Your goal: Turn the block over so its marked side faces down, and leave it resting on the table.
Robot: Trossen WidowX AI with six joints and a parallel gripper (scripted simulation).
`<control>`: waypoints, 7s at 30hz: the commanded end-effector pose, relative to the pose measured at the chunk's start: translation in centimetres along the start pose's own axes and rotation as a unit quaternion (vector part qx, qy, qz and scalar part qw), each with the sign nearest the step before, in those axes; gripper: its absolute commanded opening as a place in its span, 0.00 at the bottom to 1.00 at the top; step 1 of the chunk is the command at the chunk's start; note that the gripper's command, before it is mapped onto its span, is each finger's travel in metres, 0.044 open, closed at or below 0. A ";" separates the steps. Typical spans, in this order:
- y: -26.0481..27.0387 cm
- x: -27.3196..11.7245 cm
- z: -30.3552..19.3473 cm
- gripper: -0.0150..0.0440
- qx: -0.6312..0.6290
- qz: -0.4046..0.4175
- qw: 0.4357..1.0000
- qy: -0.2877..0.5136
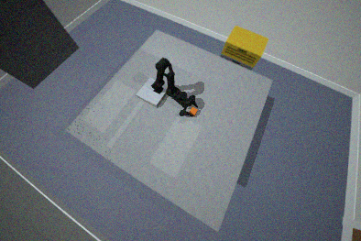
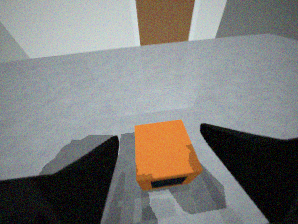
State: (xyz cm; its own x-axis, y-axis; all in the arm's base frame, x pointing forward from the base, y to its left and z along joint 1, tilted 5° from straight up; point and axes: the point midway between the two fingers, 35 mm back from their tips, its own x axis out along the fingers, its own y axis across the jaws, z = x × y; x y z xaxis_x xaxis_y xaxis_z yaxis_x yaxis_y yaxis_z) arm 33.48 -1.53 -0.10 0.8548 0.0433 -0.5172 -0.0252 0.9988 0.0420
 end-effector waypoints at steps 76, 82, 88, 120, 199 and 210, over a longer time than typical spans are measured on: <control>-0.1 -3.3 7.8 1.00 0.004 0.002 0.909 0.417; -0.1 -3.0 9.0 1.00 0.002 0.002 0.868 0.497; 0.0 -2.9 9.1 1.00 0.001 0.002 0.863 0.505; -0.1 0.4 3.1 1.00 0.001 0.003 0.863 0.506; -0.2 0.0 3.3 0.25 0.003 0.002 0.951 0.309; -0.2 -0.3 3.2 0.25 0.002 0.002 0.963 0.268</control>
State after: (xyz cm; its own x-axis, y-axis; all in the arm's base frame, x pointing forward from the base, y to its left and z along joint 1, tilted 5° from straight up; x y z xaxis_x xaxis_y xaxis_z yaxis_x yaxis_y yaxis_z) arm 34.77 -1.79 2.57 0.4441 0.0515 -0.8945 -0.0282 0.9987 0.0435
